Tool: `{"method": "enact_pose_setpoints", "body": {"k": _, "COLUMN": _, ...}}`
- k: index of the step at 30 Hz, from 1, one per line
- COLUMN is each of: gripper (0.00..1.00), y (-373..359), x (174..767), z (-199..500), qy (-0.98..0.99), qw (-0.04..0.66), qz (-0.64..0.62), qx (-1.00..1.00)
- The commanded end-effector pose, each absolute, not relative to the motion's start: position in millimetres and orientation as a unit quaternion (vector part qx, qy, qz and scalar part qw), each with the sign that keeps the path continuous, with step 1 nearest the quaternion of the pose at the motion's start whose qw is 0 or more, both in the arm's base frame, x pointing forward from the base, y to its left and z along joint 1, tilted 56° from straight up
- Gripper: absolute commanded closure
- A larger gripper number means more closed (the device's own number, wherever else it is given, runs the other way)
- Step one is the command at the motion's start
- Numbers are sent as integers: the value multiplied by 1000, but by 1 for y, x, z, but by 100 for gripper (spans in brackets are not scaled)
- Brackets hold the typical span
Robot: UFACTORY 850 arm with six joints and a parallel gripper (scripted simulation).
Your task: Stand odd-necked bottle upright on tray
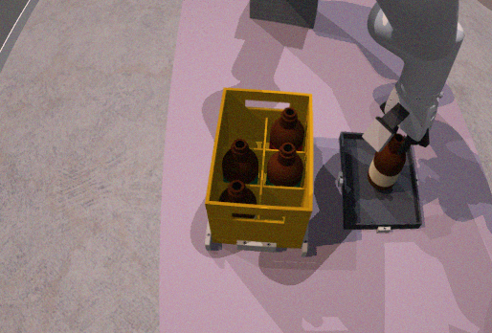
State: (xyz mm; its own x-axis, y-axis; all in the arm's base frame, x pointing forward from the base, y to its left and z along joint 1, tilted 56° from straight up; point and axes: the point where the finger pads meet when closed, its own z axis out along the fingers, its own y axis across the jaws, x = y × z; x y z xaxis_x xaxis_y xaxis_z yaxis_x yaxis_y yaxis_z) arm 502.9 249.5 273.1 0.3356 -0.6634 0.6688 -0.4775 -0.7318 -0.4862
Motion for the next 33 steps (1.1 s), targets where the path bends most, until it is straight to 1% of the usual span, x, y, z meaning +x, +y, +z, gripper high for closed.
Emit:
{"method": "enact_pose_setpoints", "body": {"k": 1, "gripper": 100, "y": 250, "x": 504, "z": 273, "qy": 352, "qw": 102, "qz": -457, "qx": -811}}
{"method": "enact_pose_setpoints", "body": {"k": 33, "gripper": 100, "y": 248, "x": 512, "z": 267, "qy": 352, "qw": 102, "qz": -457, "qx": -811}}
